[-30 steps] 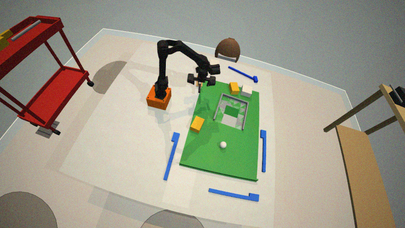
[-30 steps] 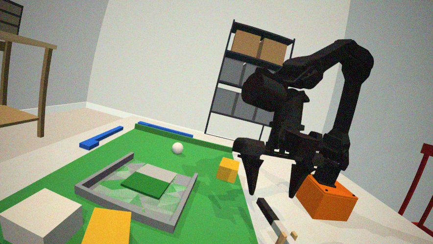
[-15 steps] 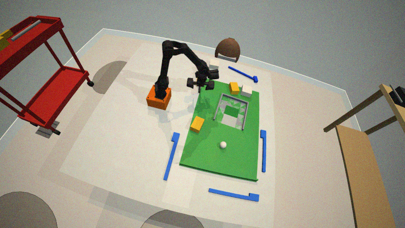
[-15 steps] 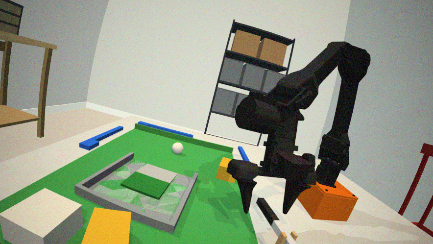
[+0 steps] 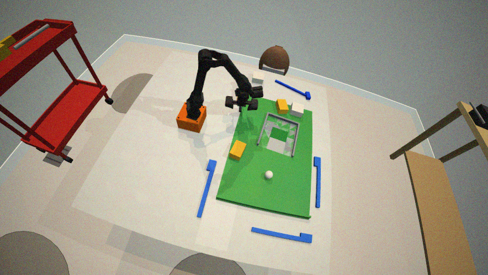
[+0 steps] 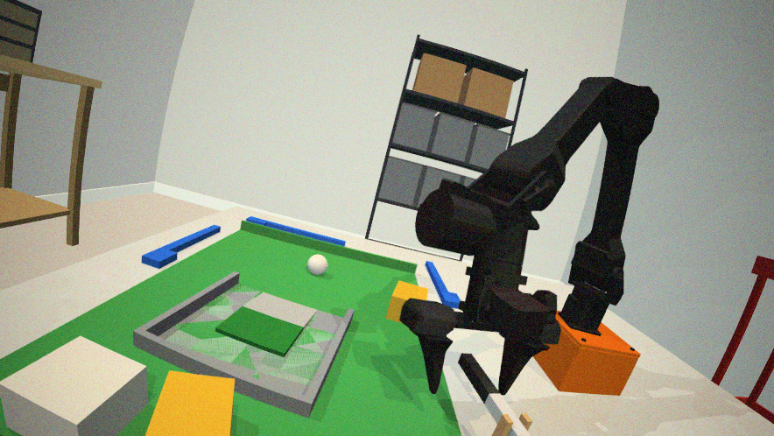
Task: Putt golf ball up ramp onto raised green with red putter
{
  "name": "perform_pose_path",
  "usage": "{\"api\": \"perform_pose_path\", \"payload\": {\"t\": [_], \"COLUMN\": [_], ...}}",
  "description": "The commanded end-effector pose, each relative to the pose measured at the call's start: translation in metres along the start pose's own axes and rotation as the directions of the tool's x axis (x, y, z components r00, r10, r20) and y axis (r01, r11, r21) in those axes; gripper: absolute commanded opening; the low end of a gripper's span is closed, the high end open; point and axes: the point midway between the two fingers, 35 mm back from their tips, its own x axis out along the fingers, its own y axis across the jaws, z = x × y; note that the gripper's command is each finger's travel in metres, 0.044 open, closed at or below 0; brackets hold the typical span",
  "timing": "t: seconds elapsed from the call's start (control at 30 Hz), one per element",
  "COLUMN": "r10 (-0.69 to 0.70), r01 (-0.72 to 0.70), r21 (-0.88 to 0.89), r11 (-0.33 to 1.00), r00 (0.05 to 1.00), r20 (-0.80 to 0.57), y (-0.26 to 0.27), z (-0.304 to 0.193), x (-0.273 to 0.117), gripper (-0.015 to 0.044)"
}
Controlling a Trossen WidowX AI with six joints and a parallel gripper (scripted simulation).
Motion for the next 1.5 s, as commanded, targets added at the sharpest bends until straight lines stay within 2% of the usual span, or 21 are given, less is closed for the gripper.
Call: {"api": "perform_pose_path", "payload": {"t": [0.0,0.1,0.6,0.9,1.33,1.47], "r10": [0.006,0.006,0.003,0.003,0.004,-0.003], "r01": [-0.006,-0.006,-0.003,-0.003,-0.004,0.003], "r21": [0.002,0.002,0.0,0.0,0.001,0.007], "r11": [1.0,1.0,1.0,1.0,1.0,1.0], "r00": [1.0,1.0,1.0,1.0,1.0,1.0], "r20": [-0.006,-0.006,-0.001,-0.001,-0.001,-0.009], "y": [0.002,0.002,0.001,-0.001,-0.001,-0.003], "z": [-0.003,-0.003,-0.002,0.001,0.024,0.022], "x": [0.007,0.008,0.005,-0.002,-0.087,-0.086], "gripper": [0.044,0.044,0.0046,0.0,0.0,0.0]}}
